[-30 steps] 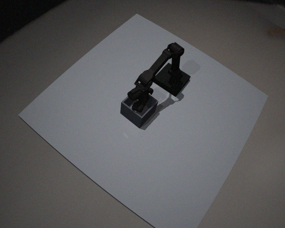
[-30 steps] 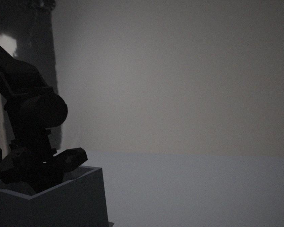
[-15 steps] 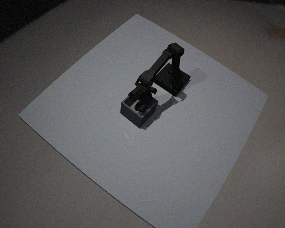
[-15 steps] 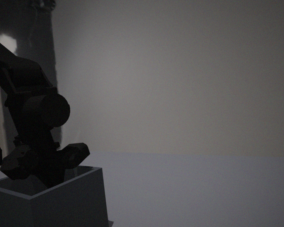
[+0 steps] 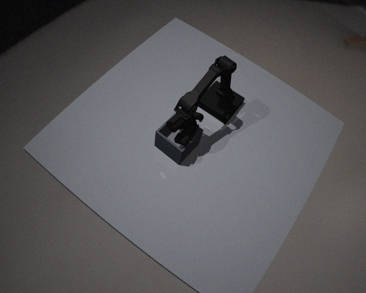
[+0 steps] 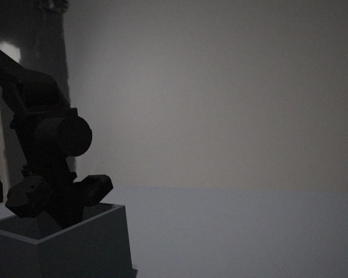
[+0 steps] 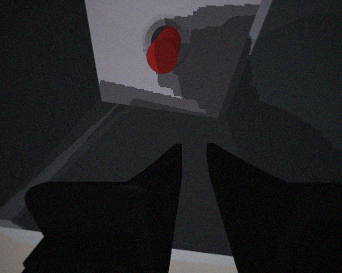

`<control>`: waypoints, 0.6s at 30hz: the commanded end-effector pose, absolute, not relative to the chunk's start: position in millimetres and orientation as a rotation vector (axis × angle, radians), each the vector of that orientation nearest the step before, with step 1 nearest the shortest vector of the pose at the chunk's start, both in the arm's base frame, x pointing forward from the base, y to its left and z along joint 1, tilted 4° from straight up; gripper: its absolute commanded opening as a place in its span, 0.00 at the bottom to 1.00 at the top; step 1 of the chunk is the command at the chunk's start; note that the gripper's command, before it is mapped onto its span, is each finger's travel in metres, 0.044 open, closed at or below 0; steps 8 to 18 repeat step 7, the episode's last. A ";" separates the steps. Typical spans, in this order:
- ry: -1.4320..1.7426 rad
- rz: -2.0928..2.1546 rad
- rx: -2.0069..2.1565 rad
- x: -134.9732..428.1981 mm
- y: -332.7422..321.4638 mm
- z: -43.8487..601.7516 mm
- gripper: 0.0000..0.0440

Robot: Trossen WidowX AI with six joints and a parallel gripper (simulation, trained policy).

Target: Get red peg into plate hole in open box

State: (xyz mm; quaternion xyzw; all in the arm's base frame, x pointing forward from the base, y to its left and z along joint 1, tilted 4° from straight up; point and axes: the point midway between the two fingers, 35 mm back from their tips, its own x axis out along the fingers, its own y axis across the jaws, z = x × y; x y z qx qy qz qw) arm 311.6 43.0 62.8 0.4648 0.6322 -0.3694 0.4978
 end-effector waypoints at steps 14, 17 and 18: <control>1.520 -0.844 1.196 327.3 40.4 89.5 0.00; 1.520 -0.844 1.196 327.3 40.4 89.5 0.00; 1.520 -0.844 1.196 327.3 40.4 89.5 0.00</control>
